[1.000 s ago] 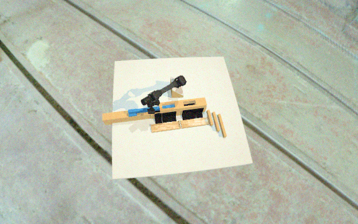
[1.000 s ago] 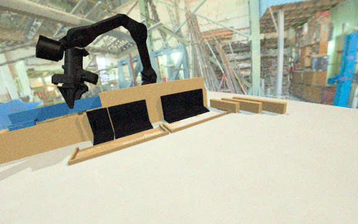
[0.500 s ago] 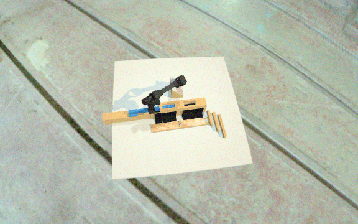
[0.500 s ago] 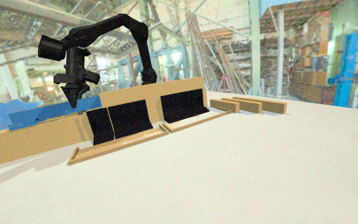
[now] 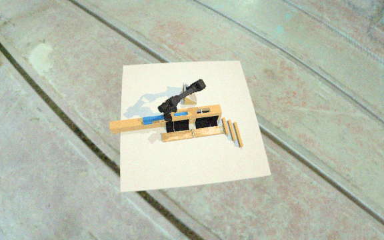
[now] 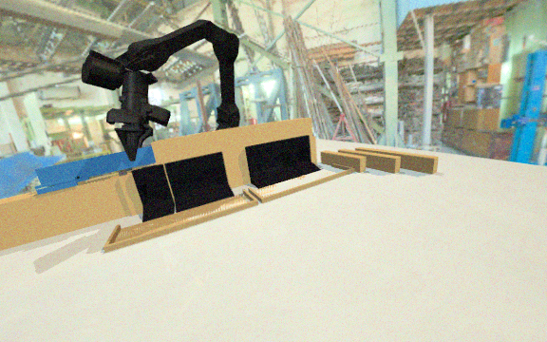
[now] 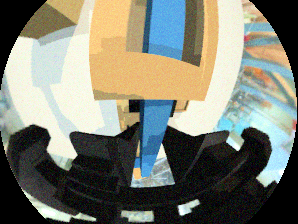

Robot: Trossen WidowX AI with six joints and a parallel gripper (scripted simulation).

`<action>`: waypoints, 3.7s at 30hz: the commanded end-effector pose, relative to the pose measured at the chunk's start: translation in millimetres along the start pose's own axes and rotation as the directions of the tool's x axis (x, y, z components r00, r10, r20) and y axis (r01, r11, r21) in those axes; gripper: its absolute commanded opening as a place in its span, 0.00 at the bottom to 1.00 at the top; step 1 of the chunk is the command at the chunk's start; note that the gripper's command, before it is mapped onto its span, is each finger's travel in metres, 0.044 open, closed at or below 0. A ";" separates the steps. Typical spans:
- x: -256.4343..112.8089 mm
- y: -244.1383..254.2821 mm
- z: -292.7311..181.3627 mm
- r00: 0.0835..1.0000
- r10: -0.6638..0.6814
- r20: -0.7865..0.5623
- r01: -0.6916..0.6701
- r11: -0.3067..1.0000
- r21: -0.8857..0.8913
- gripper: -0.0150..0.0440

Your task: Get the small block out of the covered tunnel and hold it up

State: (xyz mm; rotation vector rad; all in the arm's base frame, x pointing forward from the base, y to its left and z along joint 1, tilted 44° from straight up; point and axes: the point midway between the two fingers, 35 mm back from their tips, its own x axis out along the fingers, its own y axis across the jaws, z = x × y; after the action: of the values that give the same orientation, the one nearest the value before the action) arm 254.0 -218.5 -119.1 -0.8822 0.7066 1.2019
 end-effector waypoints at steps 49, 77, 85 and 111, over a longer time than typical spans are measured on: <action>3.1 -2.3 -46.8 1.000 -0.008 0.023 0.008 1.000 0.002 1.00; 9.6 -1.1 -46.2 1.000 -0.007 0.017 0.007 1.000 -0.003 0.25; 7.5 -2.4 -29.6 1.000 -0.007 0.019 0.007 1.000 -0.001 0.25; -7.0 -1.7 0.5 1.000 -0.001 0.004 0.001 1.000 -0.001 0.70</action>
State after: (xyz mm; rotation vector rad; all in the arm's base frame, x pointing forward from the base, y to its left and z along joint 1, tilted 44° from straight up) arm 254.0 -217.0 -116.2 -0.8774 0.7045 1.2016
